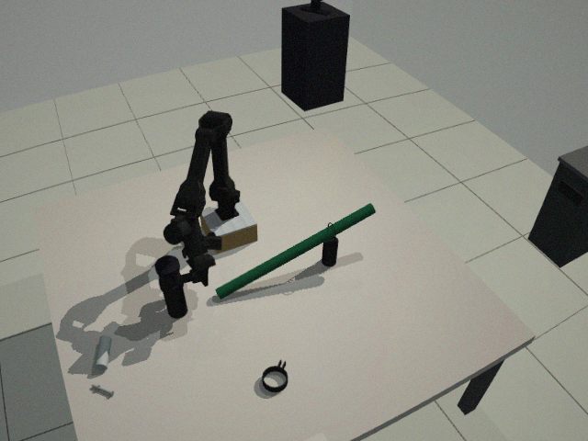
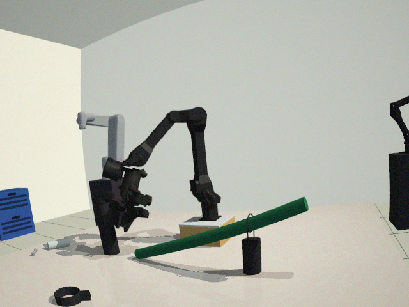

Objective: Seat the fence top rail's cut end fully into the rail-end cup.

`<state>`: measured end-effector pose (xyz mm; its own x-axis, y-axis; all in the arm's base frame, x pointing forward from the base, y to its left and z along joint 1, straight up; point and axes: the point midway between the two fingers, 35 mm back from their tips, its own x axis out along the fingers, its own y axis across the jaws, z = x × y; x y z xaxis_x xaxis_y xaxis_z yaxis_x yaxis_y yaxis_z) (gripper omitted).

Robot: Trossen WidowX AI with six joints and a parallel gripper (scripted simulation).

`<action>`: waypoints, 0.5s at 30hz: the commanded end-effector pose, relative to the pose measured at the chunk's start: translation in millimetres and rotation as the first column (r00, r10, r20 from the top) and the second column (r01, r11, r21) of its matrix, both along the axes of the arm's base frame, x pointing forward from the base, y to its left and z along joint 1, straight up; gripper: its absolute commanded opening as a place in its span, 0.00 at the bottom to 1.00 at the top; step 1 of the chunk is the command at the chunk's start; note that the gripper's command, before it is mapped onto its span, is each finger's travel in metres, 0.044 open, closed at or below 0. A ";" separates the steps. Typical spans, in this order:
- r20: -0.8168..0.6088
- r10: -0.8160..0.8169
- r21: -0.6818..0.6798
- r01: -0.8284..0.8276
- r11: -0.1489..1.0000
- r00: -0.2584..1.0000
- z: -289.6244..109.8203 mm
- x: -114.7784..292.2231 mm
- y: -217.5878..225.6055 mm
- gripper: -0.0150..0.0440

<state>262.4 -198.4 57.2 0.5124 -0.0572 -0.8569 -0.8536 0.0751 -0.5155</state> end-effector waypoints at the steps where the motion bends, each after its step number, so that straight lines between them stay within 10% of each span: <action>1: 0.000 -0.017 -0.001 0.017 1.000 1.000 -0.6 0.7 -0.4 0.25; 15: -0.001 0.023 -0.002 -0.023 1.000 1.000 -0.7 -3.1 -0.1 0.25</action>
